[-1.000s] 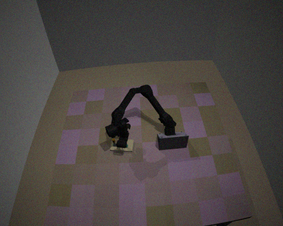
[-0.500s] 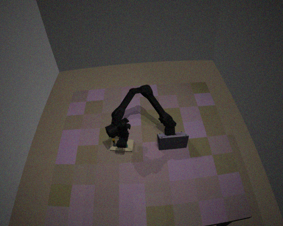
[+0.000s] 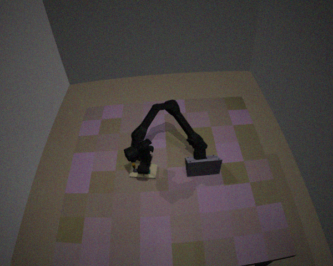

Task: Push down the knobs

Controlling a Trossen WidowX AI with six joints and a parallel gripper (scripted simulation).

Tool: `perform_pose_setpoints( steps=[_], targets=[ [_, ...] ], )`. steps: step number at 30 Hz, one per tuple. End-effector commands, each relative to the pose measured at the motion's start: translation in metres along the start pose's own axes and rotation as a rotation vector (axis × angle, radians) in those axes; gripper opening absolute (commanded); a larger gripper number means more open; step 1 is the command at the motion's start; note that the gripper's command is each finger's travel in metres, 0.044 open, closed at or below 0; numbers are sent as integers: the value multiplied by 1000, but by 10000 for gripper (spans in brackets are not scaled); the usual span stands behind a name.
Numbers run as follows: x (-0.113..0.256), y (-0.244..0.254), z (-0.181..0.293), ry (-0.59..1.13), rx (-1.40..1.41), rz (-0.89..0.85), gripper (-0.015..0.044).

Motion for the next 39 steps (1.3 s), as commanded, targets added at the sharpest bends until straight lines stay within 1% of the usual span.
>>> perform_pose_setpoints(
  steps=[1,12,27,28,35,39],
  targets=[
    [-4,-1,-1,1,-4,4,0],
    [-3,-1,-2,1,-4,4,0],
    [17,0,-1,1,-4,3,0],
    [11,-2,-1,4,1,11,26],
    [11,-2,-1,4,1,11,210],
    [17,9,-1,-2,-20,-30,105]
  ],
)
Point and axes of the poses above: the point midway between the two fingers, 35 mm back from their tips, its own x axis back along the fingers, its own y axis across the jaws, z = x × y, the point moved 2 cm from there along x, back along the fingers, and after that the axes turned 8 degrees about -x, right-handed, at the moved point
